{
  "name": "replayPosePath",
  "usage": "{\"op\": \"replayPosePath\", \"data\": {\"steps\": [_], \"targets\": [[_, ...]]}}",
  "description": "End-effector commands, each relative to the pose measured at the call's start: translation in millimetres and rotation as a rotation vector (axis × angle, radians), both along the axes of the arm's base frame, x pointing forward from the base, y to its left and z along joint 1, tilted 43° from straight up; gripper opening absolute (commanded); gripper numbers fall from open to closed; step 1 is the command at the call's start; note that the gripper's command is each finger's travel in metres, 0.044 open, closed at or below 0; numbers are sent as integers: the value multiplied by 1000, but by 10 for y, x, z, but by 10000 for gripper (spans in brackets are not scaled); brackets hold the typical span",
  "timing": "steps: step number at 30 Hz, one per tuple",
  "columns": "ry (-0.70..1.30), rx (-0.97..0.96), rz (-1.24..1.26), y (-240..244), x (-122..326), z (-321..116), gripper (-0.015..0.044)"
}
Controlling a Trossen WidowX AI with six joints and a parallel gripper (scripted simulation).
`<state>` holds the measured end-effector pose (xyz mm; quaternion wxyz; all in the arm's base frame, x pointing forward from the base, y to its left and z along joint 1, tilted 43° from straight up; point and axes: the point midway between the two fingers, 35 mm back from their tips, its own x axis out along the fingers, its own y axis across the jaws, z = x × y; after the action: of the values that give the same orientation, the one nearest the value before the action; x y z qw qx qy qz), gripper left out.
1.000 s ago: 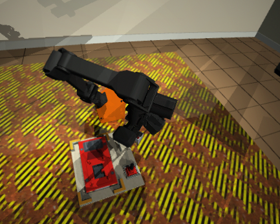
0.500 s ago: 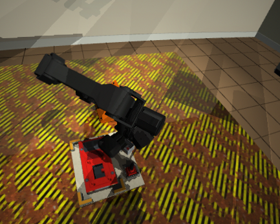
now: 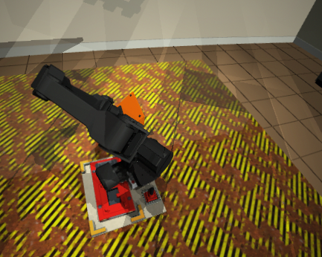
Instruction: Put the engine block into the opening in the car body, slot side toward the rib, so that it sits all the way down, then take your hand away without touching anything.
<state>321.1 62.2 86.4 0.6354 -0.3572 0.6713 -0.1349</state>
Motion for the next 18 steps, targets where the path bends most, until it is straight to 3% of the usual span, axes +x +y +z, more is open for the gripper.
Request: {"op": "replayPosePath", "data": {"steps": [1,18], "targets": [[-41,-4,-40,-116,32,47,0],[-186,-15,-209,-606,133,229,0]]}}
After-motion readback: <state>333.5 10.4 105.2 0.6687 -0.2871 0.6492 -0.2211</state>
